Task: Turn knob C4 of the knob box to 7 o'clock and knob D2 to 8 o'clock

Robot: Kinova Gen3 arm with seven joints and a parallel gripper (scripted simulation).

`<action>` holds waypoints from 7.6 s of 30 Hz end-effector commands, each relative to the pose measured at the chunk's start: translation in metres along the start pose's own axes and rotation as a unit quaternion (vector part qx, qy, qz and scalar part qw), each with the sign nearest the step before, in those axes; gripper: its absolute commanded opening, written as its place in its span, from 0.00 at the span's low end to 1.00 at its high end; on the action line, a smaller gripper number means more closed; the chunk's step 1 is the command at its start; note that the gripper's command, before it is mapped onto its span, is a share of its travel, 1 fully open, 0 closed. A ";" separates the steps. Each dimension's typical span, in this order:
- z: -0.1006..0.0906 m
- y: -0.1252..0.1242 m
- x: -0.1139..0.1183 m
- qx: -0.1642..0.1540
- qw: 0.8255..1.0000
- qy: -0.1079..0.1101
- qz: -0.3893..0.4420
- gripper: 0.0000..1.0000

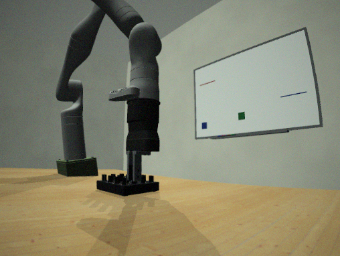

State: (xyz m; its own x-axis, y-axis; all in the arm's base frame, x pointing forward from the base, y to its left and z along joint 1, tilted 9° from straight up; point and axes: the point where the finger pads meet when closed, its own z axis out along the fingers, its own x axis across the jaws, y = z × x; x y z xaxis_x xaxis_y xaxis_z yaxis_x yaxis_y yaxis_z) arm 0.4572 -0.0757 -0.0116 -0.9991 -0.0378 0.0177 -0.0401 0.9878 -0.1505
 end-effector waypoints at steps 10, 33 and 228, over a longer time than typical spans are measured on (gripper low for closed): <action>-0.001 0.000 -0.001 0.000 1.000 -0.001 0.000 0.46; -0.005 0.000 -0.001 0.000 1.000 -0.001 0.000 0.46; -0.016 0.000 -0.001 -0.001 0.676 -0.001 0.737 0.46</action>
State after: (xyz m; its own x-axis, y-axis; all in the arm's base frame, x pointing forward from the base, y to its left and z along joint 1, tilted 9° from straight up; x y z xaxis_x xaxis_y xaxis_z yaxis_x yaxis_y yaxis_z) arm 0.4582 -0.0730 0.0056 0.0471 0.9874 -0.1510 0.9988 -0.0480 -0.0019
